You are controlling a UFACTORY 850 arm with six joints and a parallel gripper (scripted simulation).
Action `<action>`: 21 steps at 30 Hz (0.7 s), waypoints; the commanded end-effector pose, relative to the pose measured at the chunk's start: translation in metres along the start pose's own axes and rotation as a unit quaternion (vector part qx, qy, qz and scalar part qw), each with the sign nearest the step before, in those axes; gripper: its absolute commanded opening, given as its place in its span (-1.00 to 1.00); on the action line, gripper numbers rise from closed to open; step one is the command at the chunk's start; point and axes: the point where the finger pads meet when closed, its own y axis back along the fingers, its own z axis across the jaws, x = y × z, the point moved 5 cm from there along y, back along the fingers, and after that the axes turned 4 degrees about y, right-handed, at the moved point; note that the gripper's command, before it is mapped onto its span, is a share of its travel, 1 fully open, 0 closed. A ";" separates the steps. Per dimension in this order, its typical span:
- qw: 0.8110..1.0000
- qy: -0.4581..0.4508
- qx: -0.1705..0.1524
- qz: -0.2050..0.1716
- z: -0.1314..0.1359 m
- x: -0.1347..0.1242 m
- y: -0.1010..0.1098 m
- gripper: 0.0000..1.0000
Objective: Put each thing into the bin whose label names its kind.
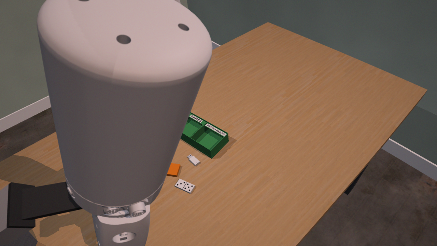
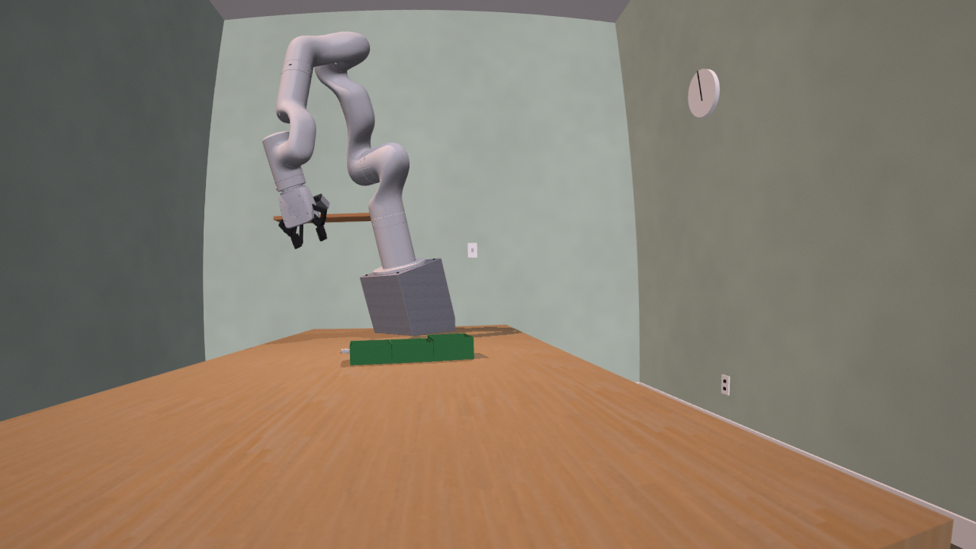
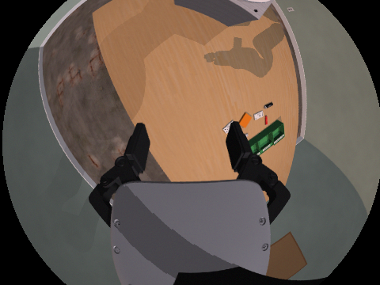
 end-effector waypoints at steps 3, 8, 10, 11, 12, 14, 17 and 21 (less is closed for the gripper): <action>1.000 0.000 0.000 -0.001 0.000 0.000 0.000 1.00; 1.000 0.000 0.000 -0.001 0.000 0.000 0.000 1.00; 1.000 0.000 0.000 -0.001 0.000 0.000 0.000 1.00; 1.000 0.000 0.000 -0.001 0.000 0.000 0.000 1.00; 1.000 0.000 0.000 -0.001 0.000 0.000 0.000 1.00; 1.000 0.000 0.000 -0.001 0.000 0.000 0.000 1.00; 1.000 0.000 0.000 -0.001 0.000 0.000 0.000 1.00; 1.000 0.000 0.000 -0.001 -0.007 -0.011 -0.030 -0.85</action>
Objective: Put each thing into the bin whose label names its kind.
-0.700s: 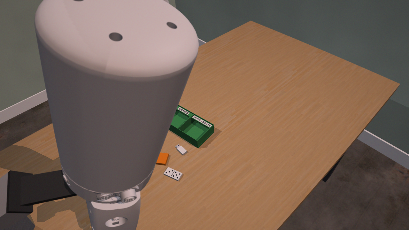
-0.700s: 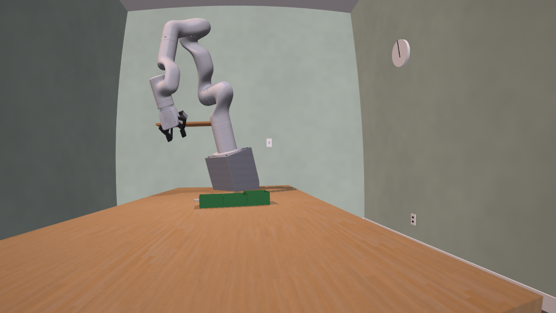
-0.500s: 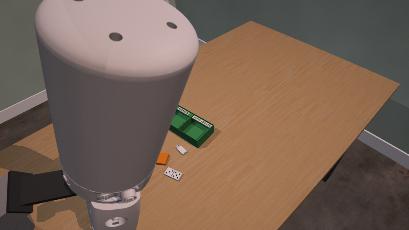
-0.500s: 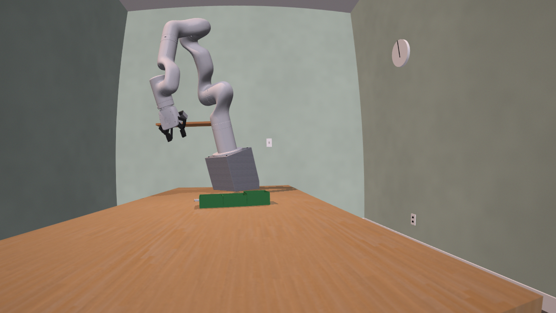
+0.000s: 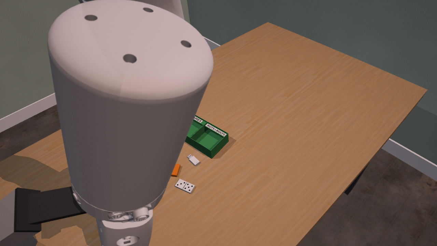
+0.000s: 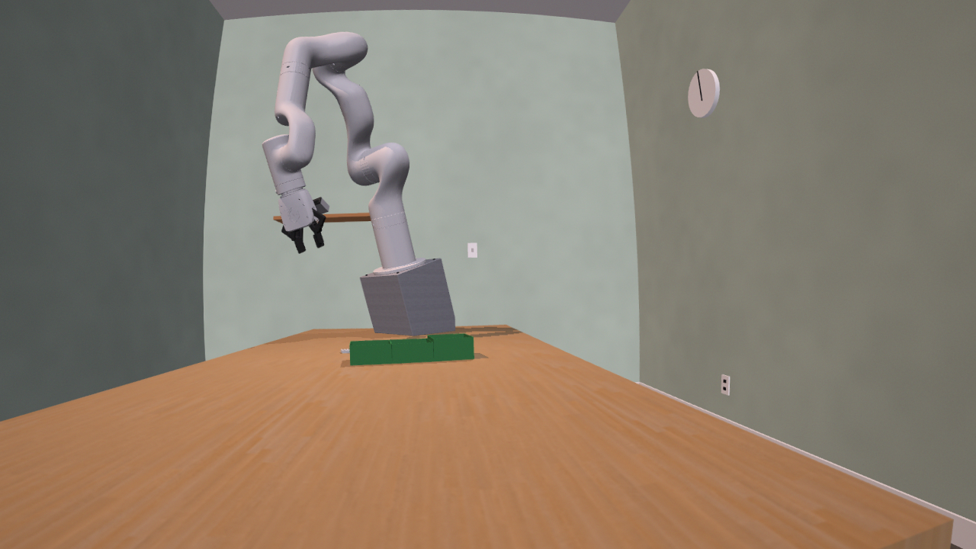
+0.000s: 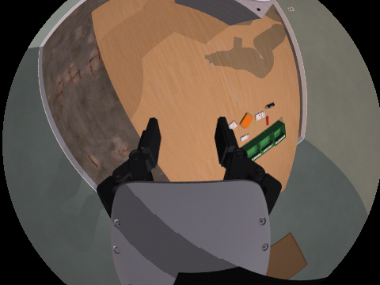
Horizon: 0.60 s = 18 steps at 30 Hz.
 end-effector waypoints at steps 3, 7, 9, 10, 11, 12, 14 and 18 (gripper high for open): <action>1.000 0.000 0.000 0.000 -0.009 -0.016 -0.045 -0.85; 1.000 0.000 0.000 0.000 -0.012 -0.021 -0.059 -0.85; 1.000 0.000 0.000 0.000 -0.012 -0.021 -0.059 -0.85; 1.000 -0.025 -0.004 -0.003 -0.005 -0.024 -0.060 -0.85; 1.000 0.000 0.000 -0.001 -0.002 -0.028 -0.056 -0.85; 1.000 0.000 0.000 -0.001 -0.002 -0.028 -0.056 -0.85; 1.000 0.025 0.003 0.000 -0.002 -0.028 -0.056 -0.85; 0.994 0.107 0.015 0.005 0.000 -0.029 -0.056 -0.85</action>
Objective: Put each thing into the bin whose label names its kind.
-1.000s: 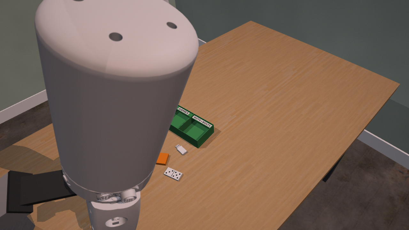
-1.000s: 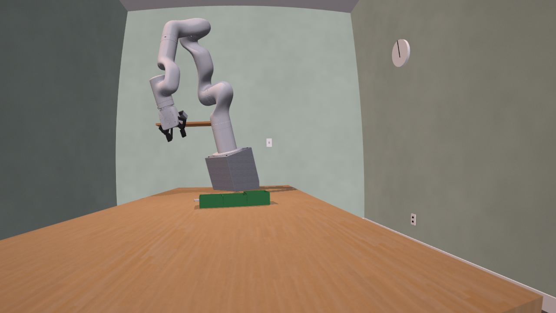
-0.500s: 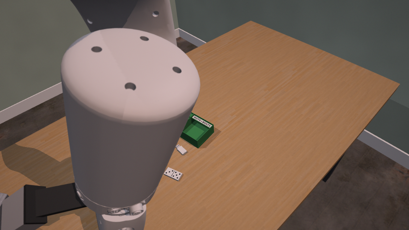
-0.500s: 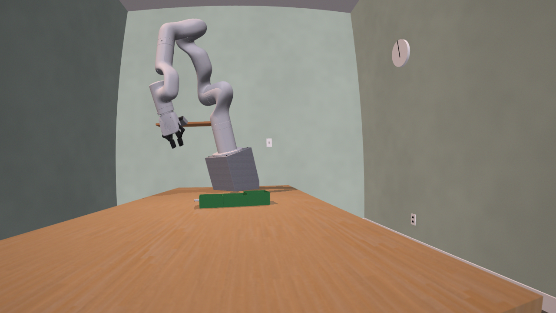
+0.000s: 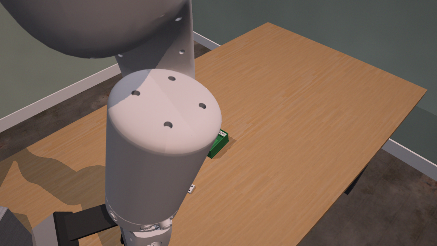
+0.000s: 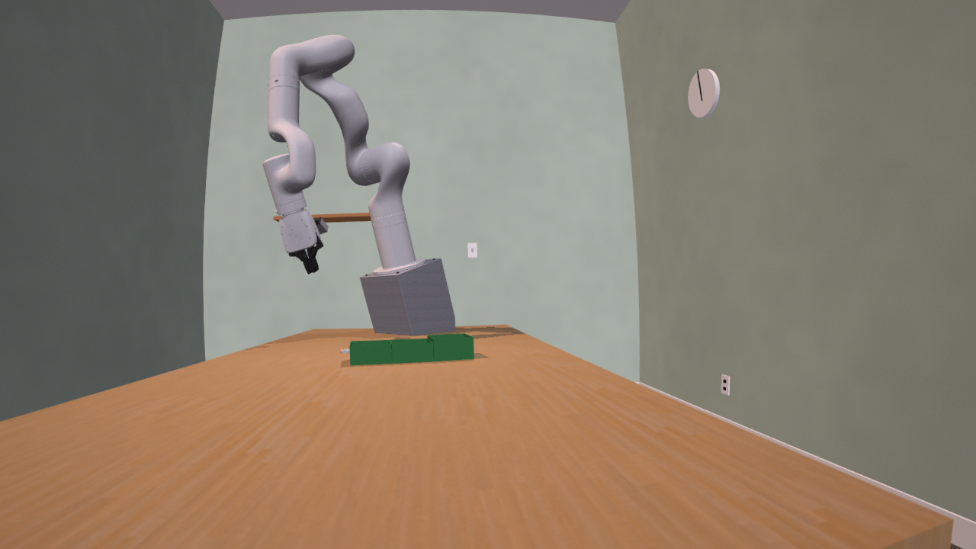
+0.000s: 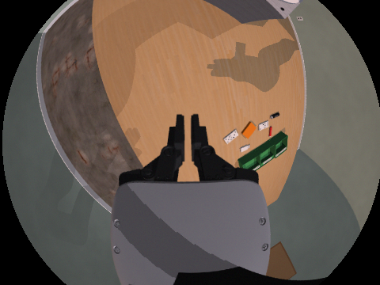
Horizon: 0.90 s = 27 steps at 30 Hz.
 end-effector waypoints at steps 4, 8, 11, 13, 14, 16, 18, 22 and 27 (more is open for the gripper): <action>0.991 0.130 0.019 0.007 0.011 -0.012 -0.001 -0.85; 0.979 0.201 0.028 0.011 0.022 -0.024 -0.001 -0.85; 0.971 0.235 0.033 0.012 0.022 -0.024 -0.001 -0.85; 0.958 0.284 0.040 0.015 0.028 -0.030 -0.001 -0.85; 0.955 0.293 0.041 0.016 0.033 -0.035 -0.002 -0.85; 0.946 0.321 0.045 0.018 0.034 -0.035 -0.002 -0.85; 0.933 0.356 0.050 0.020 0.034 -0.035 -0.002 -0.85; 0.905 0.421 0.058 0.025 0.047 -0.047 -0.002 -0.85; 0.863 0.499 0.069 0.031 0.060 -0.058 -0.003 -0.85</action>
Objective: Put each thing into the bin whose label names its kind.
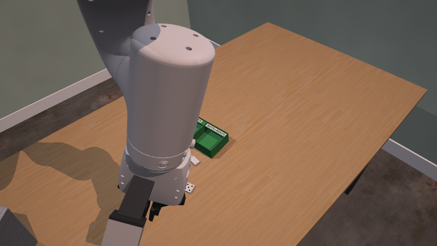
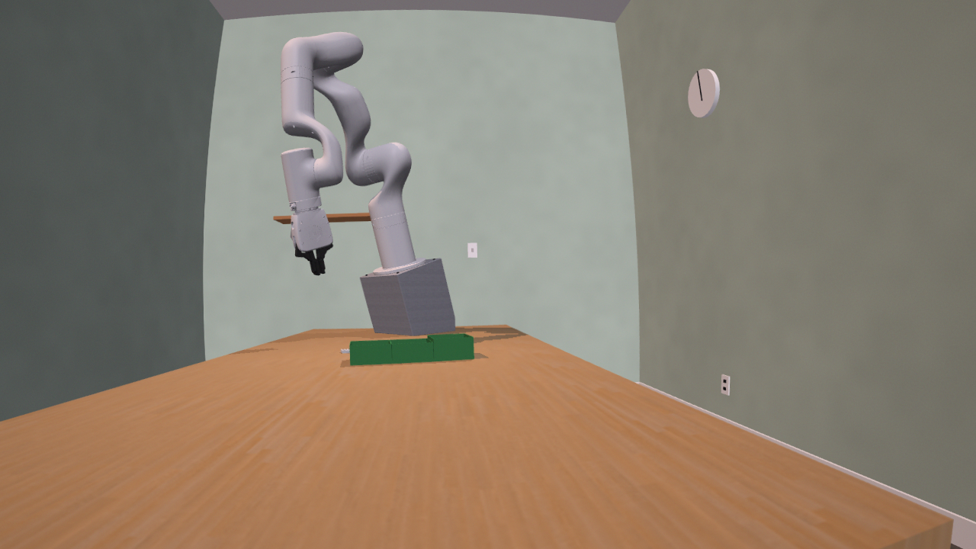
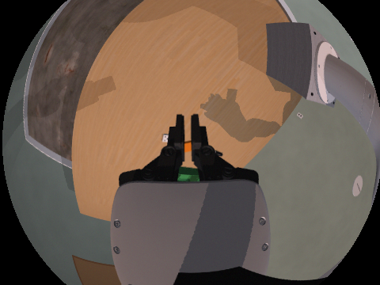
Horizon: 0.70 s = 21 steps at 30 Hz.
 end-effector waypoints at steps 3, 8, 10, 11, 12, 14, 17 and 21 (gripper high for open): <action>0.995 0.099 0.013 0.006 -0.002 -0.018 0.002 -0.85; 0.983 0.183 0.024 0.013 -0.002 -0.037 0.003 -0.85; 0.975 0.218 0.028 0.016 -0.001 -0.037 0.003 -0.85; 0.971 0.236 0.030 0.017 -0.001 -0.037 0.003 -0.85; 0.967 0.253 0.032 0.019 -0.001 -0.046 0.004 -0.85; 0.957 0.286 0.036 0.022 -0.001 -0.057 0.005 -0.85; 0.940 0.338 0.042 0.027 0.000 -0.057 0.005 -0.85; 0.921 0.386 0.048 0.032 0.001 -0.074 0.006 -0.85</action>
